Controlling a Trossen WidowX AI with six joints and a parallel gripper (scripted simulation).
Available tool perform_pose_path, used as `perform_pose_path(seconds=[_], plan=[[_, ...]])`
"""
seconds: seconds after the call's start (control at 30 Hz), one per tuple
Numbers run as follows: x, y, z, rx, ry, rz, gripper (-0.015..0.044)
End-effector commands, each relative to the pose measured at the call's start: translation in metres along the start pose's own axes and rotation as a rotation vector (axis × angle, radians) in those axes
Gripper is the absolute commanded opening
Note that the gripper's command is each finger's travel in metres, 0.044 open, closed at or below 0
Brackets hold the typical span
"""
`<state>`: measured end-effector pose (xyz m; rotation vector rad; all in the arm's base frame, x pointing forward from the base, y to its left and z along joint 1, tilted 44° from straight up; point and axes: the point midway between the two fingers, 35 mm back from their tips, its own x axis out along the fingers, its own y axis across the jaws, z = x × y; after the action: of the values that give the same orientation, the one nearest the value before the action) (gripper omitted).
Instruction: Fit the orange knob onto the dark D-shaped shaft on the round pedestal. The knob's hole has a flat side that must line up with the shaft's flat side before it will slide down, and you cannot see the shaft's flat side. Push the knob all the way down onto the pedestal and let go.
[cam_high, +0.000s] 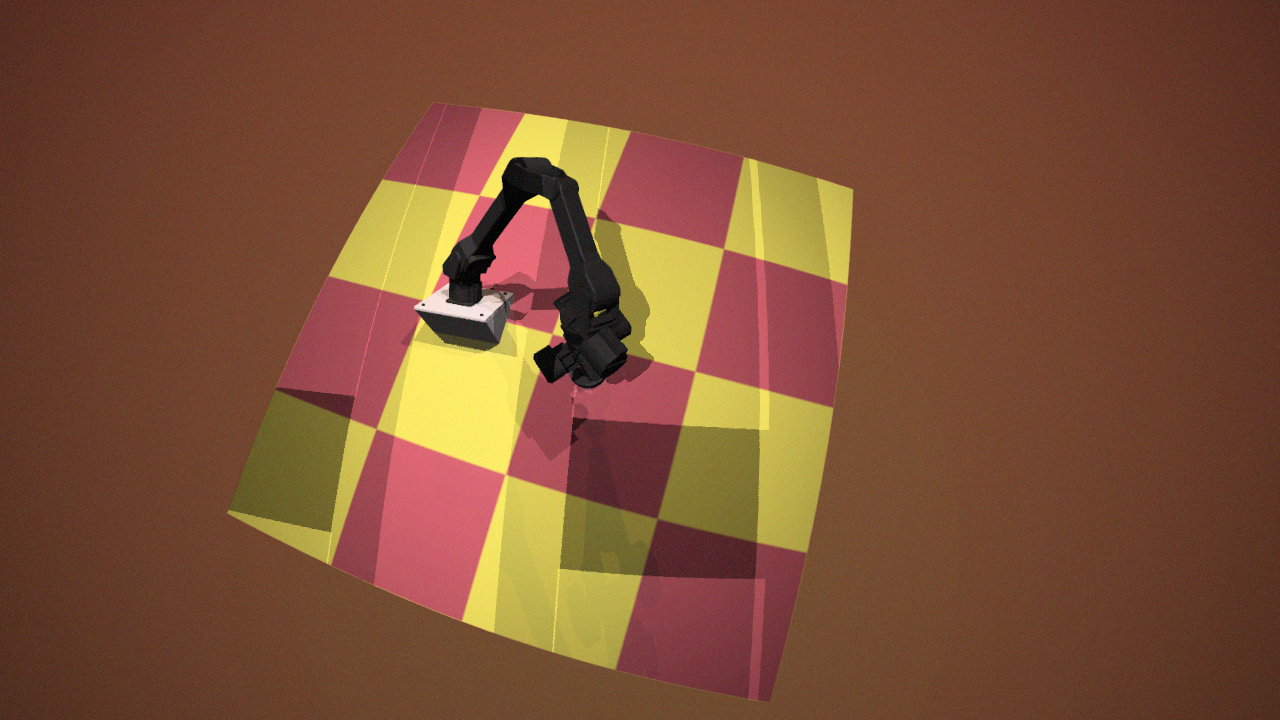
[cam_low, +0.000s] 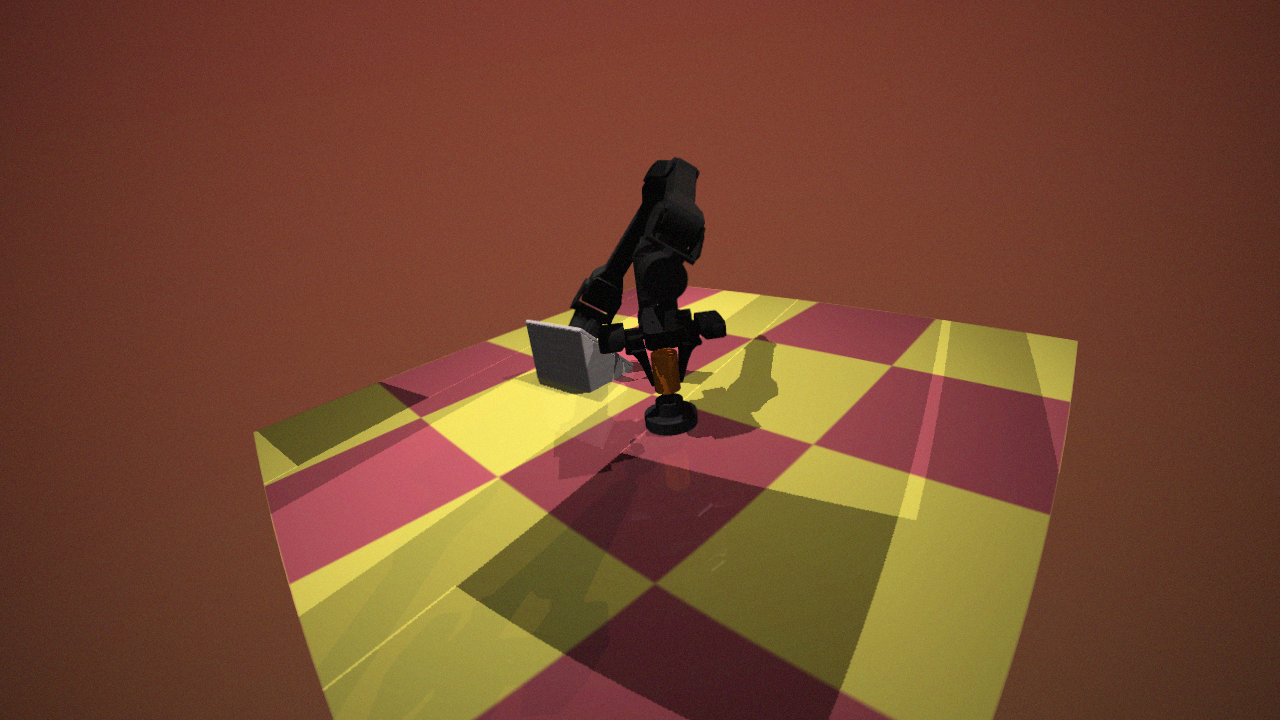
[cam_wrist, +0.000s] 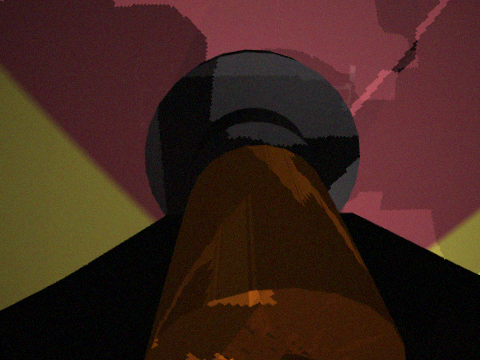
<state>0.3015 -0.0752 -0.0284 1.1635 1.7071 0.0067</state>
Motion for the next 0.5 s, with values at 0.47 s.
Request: perform_pose_path(seconds=[0.47], plan=[[-0.0046, 0.0005, 0.0032, 0.211, -0.003, 0.002, 0.0]])
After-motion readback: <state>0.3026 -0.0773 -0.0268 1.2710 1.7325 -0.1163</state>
